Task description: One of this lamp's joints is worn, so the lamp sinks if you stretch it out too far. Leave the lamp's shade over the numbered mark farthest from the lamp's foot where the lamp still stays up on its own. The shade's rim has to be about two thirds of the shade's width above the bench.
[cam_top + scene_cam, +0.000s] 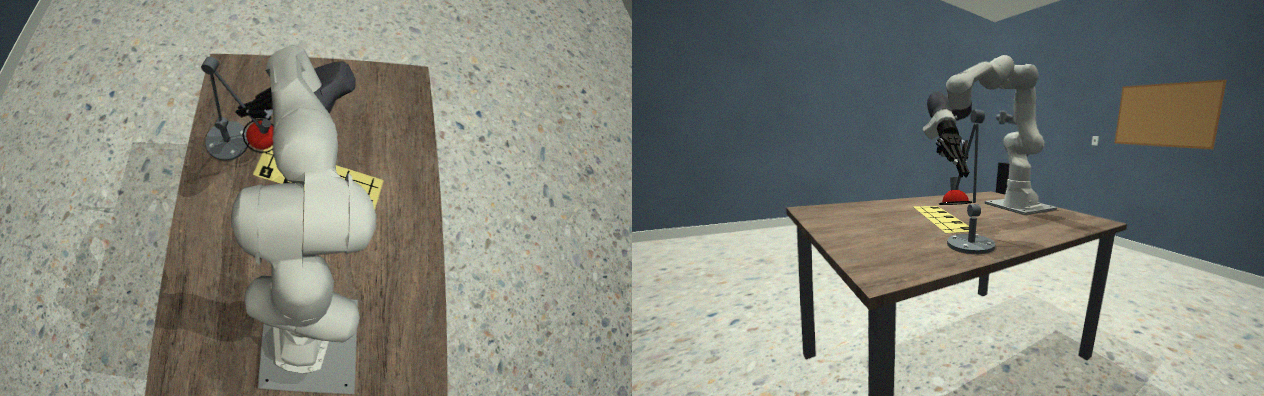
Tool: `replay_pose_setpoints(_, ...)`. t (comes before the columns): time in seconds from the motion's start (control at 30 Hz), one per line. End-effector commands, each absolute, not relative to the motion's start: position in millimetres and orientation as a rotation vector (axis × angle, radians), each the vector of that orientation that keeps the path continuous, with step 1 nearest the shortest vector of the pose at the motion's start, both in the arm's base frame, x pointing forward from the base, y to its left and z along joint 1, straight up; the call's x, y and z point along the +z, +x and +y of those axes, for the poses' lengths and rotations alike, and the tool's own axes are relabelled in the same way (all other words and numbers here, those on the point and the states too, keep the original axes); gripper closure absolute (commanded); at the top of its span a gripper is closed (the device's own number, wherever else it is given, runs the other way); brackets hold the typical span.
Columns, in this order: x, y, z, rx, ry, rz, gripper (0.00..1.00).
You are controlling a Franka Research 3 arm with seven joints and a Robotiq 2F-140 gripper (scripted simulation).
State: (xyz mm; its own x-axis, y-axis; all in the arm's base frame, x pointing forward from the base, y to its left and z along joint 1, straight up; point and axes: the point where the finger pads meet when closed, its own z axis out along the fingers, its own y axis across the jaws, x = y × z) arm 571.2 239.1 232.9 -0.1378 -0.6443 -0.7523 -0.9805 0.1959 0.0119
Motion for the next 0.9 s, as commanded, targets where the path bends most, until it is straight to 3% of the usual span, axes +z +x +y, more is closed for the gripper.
replay_pose_setpoints(0.0,233.0,570.9,239.3,0.702,-1.516,1.859,0.90)
replay_pose_setpoints(0.87,211.6,564.3,210.3,0.682,-1.499,1.861,0.90)
